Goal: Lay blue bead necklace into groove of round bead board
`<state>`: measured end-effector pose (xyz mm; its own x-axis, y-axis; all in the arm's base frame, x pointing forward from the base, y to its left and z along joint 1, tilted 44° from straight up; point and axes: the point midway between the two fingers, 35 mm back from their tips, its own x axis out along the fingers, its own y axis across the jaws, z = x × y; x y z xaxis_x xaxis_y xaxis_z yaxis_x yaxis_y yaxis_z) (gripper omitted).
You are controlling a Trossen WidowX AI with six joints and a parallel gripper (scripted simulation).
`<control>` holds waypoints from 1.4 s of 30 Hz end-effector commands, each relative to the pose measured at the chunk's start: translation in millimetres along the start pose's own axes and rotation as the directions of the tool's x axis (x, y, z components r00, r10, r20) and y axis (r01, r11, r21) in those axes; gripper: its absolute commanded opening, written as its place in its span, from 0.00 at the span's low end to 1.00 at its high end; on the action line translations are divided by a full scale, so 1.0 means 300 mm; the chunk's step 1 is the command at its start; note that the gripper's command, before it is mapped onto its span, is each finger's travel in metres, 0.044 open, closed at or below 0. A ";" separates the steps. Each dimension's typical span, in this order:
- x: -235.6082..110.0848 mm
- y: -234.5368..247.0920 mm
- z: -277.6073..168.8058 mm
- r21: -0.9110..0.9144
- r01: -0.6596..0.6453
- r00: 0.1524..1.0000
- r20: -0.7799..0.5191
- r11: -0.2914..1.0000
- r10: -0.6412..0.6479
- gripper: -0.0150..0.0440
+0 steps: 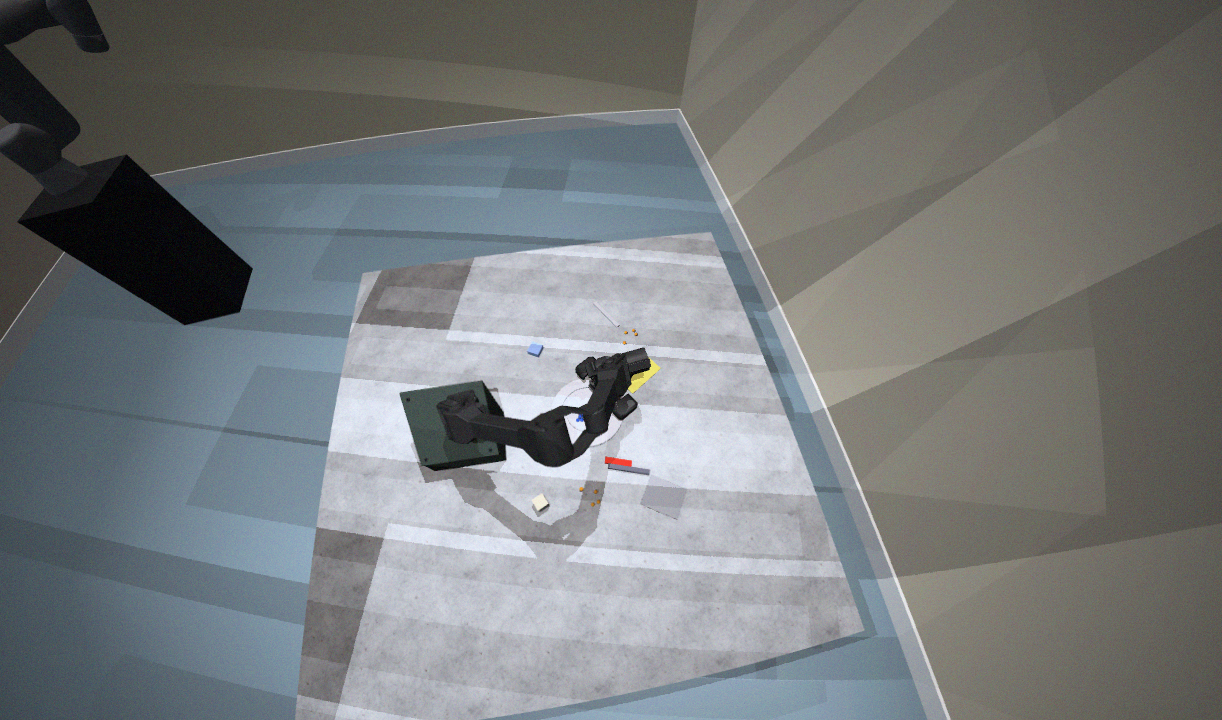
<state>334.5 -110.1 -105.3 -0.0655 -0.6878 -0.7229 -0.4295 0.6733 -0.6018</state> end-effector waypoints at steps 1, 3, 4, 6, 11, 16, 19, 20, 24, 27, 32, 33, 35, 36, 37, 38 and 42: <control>-0.001 -0.001 0.000 0.001 0.000 1.000 0.000 1.000 0.000 0.25; -0.001 -0.001 0.000 0.001 0.000 1.000 0.000 1.000 0.000 0.25; -0.001 -0.001 0.000 0.001 0.000 1.000 0.000 1.000 0.000 0.25; -0.002 -0.001 0.000 0.000 0.000 1.000 0.000 1.000 0.000 0.25; -0.021 0.003 -0.002 -0.006 0.003 1.000 -0.005 1.000 -0.004 0.25; -0.021 0.001 0.009 -0.006 0.003 1.000 -0.005 1.000 -0.003 0.25; -0.020 0.001 0.015 -0.006 0.003 1.000 -0.005 1.000 -0.003 0.25; -0.017 0.001 0.015 -0.006 0.003 1.000 -0.005 1.000 -0.003 0.25; 0.003 0.000 0.015 -0.006 0.004 1.000 -0.005 1.000 -0.004 0.25; 0.007 0.000 0.015 -0.006 0.004 1.000 -0.005 1.000 -0.004 0.25; -0.005 -0.004 0.017 0.002 0.001 1.000 0.002 1.000 -0.001 0.48; -0.005 -0.004 0.017 0.002 0.001 1.000 0.002 1.000 -0.001 0.52; -0.005 -0.004 0.017 0.002 0.001 1.000 0.002 1.000 -0.001 0.61; -0.005 -0.004 0.017 0.002 0.001 1.000 0.002 1.000 -0.001 0.65; -0.005 -0.004 0.017 0.002 0.001 1.000 0.002 1.000 -0.001 0.70; -0.005 -0.004 0.017 0.002 0.001 1.000 0.002 1.000 -0.001 0.74; -0.016 -0.001 0.016 -0.004 0.003 1.000 -0.003 1.000 -0.003 0.92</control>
<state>339.0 -108.2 -105.3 -0.0668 -0.6881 -0.7225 -0.4317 0.6728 -0.6008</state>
